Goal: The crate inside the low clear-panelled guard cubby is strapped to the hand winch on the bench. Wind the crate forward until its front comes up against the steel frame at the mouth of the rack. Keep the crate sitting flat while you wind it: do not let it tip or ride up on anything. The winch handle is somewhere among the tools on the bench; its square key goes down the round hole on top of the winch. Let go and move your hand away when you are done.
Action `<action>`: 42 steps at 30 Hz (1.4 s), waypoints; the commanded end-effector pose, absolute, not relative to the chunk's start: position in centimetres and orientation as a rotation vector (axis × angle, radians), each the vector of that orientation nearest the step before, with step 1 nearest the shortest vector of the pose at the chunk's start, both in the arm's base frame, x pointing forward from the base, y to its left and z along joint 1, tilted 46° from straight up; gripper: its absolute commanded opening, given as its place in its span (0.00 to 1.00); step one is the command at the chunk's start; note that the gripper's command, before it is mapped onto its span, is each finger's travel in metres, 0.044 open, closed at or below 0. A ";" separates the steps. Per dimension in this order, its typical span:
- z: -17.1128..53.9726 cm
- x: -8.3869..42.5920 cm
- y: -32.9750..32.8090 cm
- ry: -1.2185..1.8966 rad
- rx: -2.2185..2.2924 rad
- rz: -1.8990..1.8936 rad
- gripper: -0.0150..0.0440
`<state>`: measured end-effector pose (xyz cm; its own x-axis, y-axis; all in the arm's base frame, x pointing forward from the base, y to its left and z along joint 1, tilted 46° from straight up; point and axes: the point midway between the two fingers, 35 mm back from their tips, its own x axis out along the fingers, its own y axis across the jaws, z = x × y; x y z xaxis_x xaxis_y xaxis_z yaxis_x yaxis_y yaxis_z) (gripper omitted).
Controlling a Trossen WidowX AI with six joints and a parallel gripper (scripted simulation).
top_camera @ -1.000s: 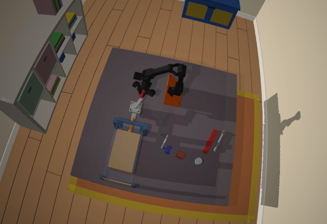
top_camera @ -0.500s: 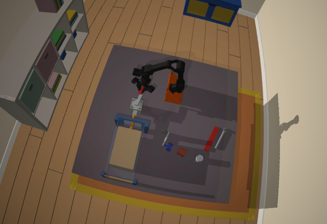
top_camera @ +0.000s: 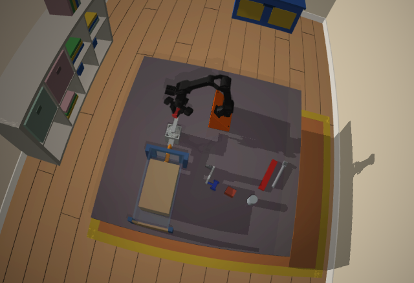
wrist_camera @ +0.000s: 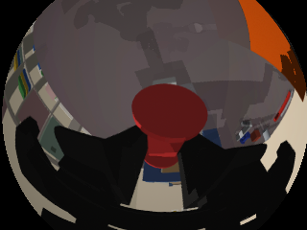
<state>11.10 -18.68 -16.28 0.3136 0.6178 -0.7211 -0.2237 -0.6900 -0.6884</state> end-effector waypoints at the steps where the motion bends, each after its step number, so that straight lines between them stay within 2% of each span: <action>1: -17.5 11.7 -20.1 -0.339 -1.895 1.483 0.25; 42: -21.2 15.9 -23.6 -0.338 -1.902 1.480 0.25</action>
